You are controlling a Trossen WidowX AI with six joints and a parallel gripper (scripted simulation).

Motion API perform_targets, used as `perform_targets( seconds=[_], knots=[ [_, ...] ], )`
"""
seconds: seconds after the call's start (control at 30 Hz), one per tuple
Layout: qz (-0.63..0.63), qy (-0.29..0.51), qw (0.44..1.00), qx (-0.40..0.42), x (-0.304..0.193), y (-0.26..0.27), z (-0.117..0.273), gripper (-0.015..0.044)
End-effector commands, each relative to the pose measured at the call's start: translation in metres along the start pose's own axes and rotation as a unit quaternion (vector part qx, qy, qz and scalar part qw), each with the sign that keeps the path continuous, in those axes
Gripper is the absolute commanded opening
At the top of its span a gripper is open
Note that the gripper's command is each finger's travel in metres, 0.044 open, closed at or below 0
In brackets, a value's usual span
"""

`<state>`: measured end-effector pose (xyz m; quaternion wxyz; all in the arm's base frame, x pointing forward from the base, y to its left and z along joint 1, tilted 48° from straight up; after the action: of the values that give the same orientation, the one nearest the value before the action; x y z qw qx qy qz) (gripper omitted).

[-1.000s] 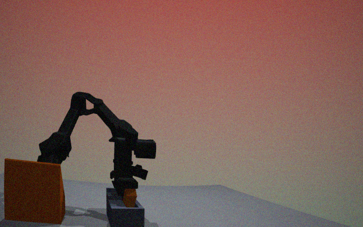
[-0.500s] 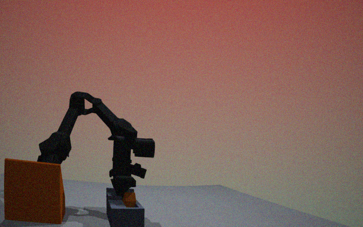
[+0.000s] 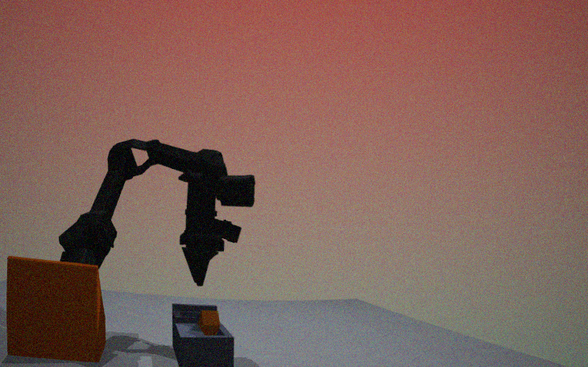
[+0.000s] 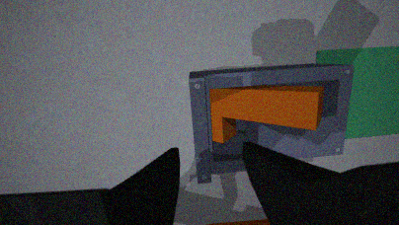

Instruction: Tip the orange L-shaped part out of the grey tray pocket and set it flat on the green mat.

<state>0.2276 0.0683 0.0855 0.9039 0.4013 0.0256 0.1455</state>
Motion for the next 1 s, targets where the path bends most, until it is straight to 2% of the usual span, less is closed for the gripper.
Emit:
perform_targets(
  seconds=[0.0,0.87,0.97],
  knots=[
    [0.003,0.003,1.0,0.001,-0.0018,0.0,0.0125,0.018],
    [0.0,-0.002,1.0,0.001,-0.0006,-0.0008,0.0098,0.018],
    [-0.052,-0.002,0.999,0.001,0.0005,-0.0058,0.0102,0.0259]
  ],
)
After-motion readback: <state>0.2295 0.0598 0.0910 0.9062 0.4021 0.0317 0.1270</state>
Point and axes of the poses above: the point midway between the two fingers, 35 mm back from their tips, its own z axis back along the fingers, its own y axis across the jaws, x = y × z, the point moved 1 cm from there along z, back along the fingers, and after that the axes turned 3 degrees about z, right-handed, at the moved point
